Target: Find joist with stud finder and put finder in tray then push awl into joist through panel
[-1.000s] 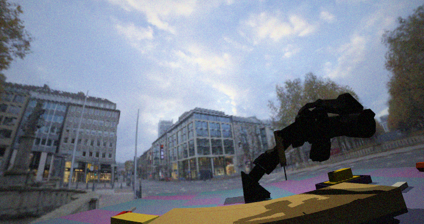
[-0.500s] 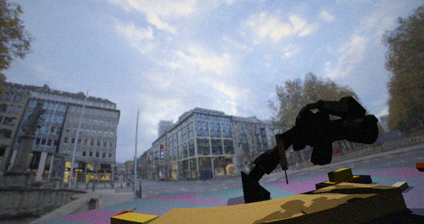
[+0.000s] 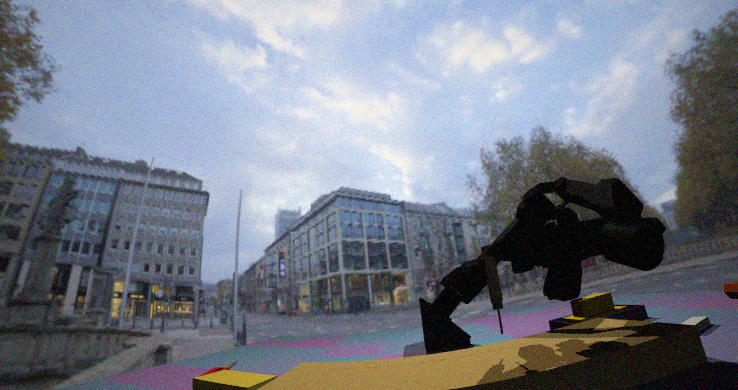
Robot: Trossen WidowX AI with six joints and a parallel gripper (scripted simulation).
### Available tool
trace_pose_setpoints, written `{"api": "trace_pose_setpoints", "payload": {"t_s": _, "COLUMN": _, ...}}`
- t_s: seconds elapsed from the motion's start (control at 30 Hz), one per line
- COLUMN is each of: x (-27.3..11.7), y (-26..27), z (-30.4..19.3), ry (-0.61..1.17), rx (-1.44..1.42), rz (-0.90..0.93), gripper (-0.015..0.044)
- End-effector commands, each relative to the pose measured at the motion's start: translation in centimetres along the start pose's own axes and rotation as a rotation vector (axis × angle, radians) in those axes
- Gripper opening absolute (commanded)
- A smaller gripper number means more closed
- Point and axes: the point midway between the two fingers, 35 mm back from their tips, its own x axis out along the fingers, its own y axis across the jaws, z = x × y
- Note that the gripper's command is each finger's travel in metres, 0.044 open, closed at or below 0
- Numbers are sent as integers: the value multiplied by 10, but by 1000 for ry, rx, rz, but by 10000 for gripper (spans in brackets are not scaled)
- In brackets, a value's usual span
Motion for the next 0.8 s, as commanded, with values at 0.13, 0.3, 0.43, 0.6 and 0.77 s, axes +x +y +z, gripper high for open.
{"api": "trace_pose_setpoints", "payload": {"t_s": 0.13, "x": 1, "y": 0, "z": 11, "ry": 0, "rx": -1, "rz": 3, "gripper": 0}}
{"api": "trace_pose_setpoints", "payload": {"t_s": 0.3, "x": 0, "y": 0, "z": 16, "ry": 0, "rx": -2, "rz": 3, "gripper": 0}}
{"api": "trace_pose_setpoints", "payload": {"t_s": 0.43, "x": 0, "y": 0, "z": 22, "ry": -1, "rx": -2, "rz": 3, "gripper": 0}}
{"api": "trace_pose_setpoints", "payload": {"t_s": 0.6, "x": -1, "y": 0, "z": 30, "ry": -1, "rx": -2, "rz": 3, "gripper": 0}}
{"api": "trace_pose_setpoints", "payload": {"t_s": 0.77, "x": -1, "y": 1, "z": 39, "ry": -1, "rx": -2, "rz": 3, "gripper": 0}}
